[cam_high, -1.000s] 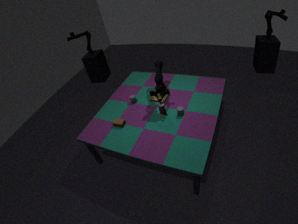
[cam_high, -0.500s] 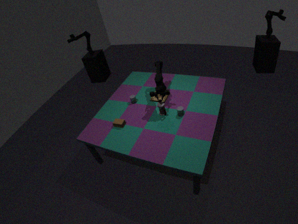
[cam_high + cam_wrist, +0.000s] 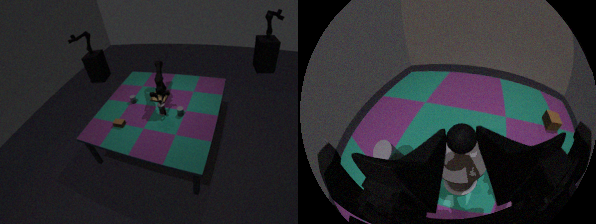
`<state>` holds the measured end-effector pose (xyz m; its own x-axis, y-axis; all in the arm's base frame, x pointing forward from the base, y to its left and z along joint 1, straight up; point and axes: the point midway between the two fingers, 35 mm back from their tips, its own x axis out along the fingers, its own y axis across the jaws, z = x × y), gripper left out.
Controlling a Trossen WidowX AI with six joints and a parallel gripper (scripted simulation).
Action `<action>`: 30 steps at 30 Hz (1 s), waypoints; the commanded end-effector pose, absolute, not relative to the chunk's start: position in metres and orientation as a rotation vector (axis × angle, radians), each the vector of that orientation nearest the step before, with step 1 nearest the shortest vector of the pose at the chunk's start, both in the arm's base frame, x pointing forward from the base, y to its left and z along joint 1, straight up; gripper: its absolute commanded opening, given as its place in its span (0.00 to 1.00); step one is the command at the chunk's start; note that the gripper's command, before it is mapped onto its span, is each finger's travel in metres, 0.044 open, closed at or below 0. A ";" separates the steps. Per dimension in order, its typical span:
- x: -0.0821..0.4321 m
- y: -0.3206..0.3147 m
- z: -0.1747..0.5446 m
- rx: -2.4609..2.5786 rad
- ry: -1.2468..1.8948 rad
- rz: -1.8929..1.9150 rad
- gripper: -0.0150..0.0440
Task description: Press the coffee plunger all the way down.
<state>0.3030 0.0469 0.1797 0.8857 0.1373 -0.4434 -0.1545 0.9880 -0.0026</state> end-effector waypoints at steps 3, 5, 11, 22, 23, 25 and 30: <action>0.303 0.047 0.168 -0.037 0.502 0.148 0.45; 0.303 0.047 0.168 -0.037 0.502 0.148 0.45; 0.304 0.047 0.168 -0.037 0.502 0.148 0.45; 0.305 0.047 0.169 -0.037 0.502 0.148 0.45; 0.306 0.047 0.169 -0.037 0.502 0.148 0.45; 0.306 0.048 0.169 -0.037 0.502 0.148 0.45; 0.307 0.048 0.169 -0.037 0.502 0.148 0.45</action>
<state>0.3066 0.0477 0.1752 0.8767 0.1357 -0.4615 -0.1545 0.9880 -0.0029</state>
